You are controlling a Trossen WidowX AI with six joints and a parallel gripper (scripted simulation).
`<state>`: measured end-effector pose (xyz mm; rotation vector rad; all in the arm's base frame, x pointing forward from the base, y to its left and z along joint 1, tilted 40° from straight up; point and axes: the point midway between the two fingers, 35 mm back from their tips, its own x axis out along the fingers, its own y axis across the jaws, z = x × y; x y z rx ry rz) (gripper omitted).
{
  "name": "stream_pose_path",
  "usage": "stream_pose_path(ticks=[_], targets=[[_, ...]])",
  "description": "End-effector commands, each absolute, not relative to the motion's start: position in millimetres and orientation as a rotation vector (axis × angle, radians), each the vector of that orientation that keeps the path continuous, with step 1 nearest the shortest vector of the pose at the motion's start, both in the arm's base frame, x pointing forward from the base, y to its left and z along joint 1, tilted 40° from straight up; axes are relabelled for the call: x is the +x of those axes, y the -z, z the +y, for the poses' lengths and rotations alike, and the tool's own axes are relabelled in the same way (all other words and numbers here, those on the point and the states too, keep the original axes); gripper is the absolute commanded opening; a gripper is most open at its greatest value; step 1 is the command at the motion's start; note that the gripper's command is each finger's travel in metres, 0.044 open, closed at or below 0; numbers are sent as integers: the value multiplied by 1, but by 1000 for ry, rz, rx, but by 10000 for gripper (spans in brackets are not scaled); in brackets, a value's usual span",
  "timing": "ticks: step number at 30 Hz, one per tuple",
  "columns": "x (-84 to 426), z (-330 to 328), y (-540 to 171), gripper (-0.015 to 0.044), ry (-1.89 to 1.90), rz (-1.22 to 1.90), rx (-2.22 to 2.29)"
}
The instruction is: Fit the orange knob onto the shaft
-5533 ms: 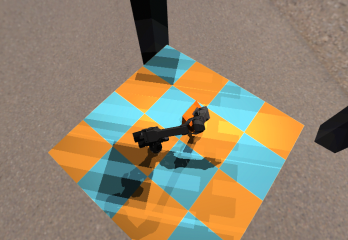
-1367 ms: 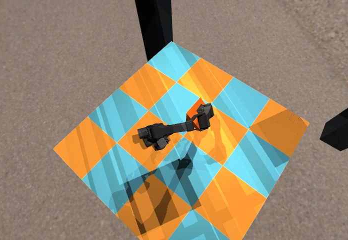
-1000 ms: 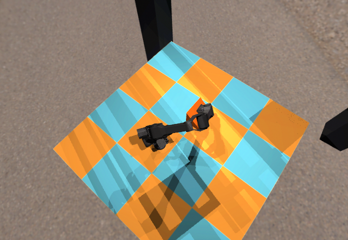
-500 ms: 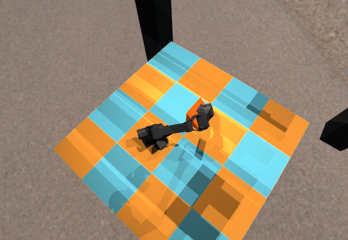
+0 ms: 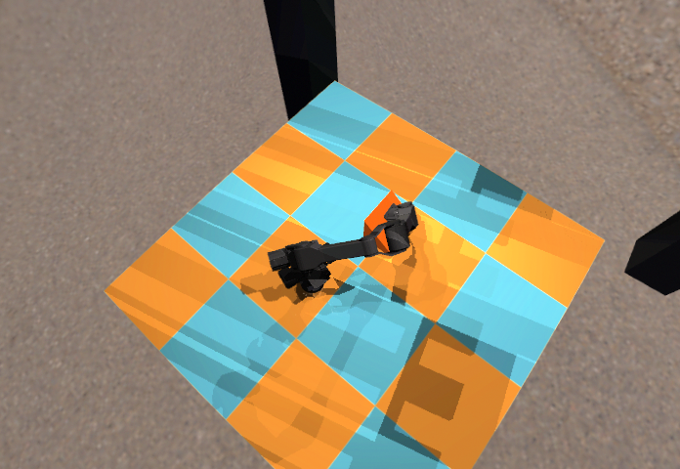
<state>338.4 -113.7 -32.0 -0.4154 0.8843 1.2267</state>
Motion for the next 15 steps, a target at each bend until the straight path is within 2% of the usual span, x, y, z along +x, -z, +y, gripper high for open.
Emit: stream_pose_path(ticks=[1, 15], targets=[[337, -117, 31, 0, -1223, 881, -423], [341, -115, 32, 0, -1223, 880, -423]])
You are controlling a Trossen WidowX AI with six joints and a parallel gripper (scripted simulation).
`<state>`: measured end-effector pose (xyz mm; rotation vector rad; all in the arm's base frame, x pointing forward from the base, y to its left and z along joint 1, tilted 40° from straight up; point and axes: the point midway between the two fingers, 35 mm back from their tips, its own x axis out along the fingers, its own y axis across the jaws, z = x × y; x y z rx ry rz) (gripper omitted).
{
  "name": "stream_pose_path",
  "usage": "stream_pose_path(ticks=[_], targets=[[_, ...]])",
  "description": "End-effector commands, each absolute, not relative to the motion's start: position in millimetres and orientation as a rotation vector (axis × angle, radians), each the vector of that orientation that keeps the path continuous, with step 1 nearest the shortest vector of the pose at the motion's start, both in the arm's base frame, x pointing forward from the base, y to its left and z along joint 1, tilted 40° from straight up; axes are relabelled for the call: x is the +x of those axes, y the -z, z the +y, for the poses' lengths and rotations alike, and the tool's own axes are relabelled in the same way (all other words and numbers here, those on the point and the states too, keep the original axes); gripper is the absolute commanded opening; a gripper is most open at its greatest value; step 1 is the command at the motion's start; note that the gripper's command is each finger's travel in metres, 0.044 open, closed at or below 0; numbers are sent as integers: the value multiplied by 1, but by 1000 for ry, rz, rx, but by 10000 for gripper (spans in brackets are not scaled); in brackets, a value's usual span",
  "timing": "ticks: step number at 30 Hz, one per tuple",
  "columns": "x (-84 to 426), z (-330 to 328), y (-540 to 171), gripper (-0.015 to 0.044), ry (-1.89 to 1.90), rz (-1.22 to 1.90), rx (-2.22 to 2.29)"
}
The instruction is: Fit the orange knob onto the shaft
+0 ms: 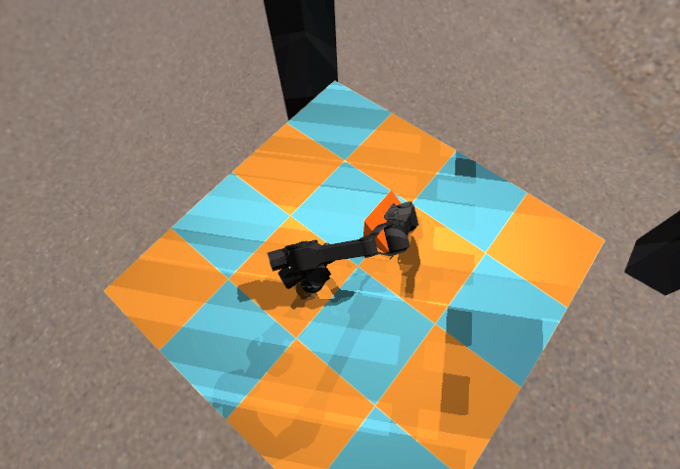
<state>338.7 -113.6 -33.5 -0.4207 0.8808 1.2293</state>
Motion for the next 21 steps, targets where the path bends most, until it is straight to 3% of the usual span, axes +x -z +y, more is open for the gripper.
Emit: stream_pose_path(ticks=[1, 21], targets=[[341, -115, 32, 0, -1223, 880, -423], [341, -113, 35, 0, -1229, 873, -433]])
